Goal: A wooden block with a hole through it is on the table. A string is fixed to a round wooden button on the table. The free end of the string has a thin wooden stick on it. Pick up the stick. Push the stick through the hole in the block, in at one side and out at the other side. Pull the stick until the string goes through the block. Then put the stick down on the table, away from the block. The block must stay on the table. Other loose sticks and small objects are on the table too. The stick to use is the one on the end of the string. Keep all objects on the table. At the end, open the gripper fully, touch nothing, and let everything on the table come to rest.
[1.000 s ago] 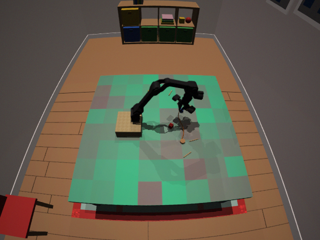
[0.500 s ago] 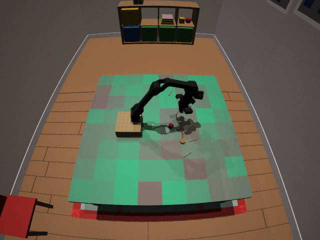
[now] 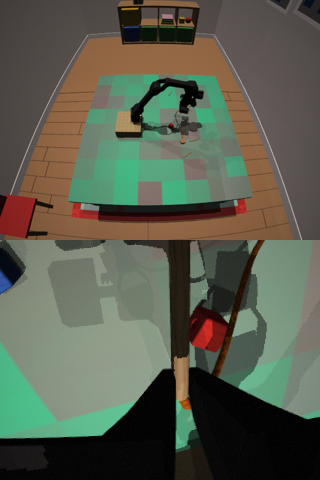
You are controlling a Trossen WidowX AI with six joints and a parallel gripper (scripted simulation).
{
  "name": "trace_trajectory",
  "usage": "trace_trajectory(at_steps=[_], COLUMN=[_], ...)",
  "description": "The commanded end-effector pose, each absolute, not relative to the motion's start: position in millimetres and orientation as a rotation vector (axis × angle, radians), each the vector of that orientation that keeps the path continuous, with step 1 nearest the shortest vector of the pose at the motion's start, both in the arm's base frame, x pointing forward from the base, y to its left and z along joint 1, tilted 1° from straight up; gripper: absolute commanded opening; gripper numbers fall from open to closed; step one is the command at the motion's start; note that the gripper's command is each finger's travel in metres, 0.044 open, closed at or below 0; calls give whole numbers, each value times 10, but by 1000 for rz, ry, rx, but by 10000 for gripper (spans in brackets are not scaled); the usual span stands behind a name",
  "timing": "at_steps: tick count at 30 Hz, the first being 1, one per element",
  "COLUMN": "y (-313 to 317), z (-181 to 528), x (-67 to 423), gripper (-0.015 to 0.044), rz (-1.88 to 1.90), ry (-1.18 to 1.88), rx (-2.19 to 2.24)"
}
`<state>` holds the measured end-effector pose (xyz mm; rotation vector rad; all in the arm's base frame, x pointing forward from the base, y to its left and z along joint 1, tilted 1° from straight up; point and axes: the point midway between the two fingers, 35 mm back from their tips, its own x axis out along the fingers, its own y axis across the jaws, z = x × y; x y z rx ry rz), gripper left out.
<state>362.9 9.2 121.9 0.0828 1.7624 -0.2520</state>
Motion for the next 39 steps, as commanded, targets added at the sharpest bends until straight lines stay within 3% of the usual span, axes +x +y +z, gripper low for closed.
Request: trace_trajectory(at_steps=[1,39], y=[88,96], z=[1219,1221], x=[3634,3656], gripper=[0,0], rz=[-372,-1471], ry=[1743,1218], rx=[172,1073])
